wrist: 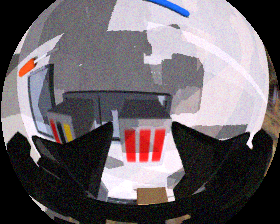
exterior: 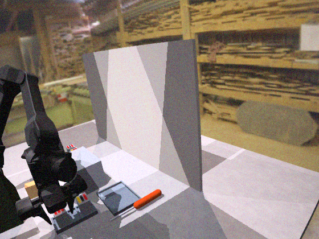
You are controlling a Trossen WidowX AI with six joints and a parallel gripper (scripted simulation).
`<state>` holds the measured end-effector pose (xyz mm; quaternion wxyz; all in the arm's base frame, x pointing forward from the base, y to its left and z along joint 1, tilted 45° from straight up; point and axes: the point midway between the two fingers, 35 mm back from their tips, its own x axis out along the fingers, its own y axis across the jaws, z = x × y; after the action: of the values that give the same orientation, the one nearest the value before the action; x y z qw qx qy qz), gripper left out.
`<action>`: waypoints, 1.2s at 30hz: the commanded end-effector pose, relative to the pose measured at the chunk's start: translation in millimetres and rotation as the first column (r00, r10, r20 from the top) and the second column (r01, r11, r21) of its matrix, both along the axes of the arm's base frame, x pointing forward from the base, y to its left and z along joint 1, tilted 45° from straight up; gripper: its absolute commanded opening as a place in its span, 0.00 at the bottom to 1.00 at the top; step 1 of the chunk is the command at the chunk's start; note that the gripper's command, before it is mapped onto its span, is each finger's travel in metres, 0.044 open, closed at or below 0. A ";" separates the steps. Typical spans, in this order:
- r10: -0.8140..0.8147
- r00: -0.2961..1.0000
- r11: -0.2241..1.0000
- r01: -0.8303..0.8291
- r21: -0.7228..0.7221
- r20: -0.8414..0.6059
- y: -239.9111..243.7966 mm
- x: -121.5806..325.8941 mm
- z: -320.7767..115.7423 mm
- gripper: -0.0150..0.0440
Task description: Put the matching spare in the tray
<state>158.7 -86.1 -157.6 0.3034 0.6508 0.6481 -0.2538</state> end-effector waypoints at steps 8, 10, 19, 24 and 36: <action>-0.006 1.000 1.000 0.006 0.008 -0.005 2.0 -0.6 -0.9 0.76; -0.006 1.000 1.000 0.006 0.008 -0.005 2.0 -0.6 -0.9 0.76; -0.006 1.000 1.000 0.006 0.008 -0.005 2.0 -0.6 -0.9 0.76; -0.006 1.000 1.000 0.006 0.008 -0.005 2.0 -0.6 -0.9 0.76; -0.006 1.000 1.000 0.006 0.008 -0.005 2.0 -0.6 -0.9 0.76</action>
<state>158.3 -85.6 -157.9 0.3024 0.6510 0.6484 -0.2538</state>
